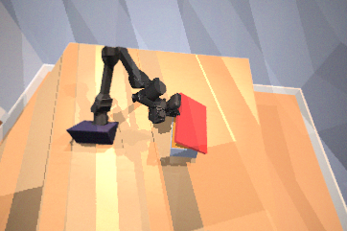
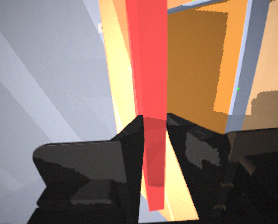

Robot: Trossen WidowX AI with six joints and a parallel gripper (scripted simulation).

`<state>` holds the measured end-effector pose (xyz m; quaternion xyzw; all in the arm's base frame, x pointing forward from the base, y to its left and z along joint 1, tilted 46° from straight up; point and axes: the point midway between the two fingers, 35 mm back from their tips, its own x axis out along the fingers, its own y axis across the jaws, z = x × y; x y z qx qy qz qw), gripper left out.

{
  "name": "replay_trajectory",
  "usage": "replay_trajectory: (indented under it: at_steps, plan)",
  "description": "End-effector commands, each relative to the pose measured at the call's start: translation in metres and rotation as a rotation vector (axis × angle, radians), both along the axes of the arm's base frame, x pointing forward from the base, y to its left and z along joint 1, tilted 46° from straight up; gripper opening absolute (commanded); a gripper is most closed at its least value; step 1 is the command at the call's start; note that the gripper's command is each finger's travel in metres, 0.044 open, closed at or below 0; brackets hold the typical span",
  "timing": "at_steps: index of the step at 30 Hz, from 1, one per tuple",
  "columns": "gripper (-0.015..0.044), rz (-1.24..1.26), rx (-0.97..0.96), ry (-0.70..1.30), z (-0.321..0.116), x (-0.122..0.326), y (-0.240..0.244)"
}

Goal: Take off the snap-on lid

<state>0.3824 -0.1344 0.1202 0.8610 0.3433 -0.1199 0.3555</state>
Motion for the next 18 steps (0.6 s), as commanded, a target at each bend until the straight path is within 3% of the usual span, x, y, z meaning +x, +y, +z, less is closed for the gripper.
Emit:
replay_trajectory:
  at_steps: [1, 18]
  plan:
    - [0.0, -0.006, -0.006, -0.012, 0.006, 0.001, -0.008]
    - [0.0, -0.006, -0.007, -0.012, 0.02, 0.001, -0.022]
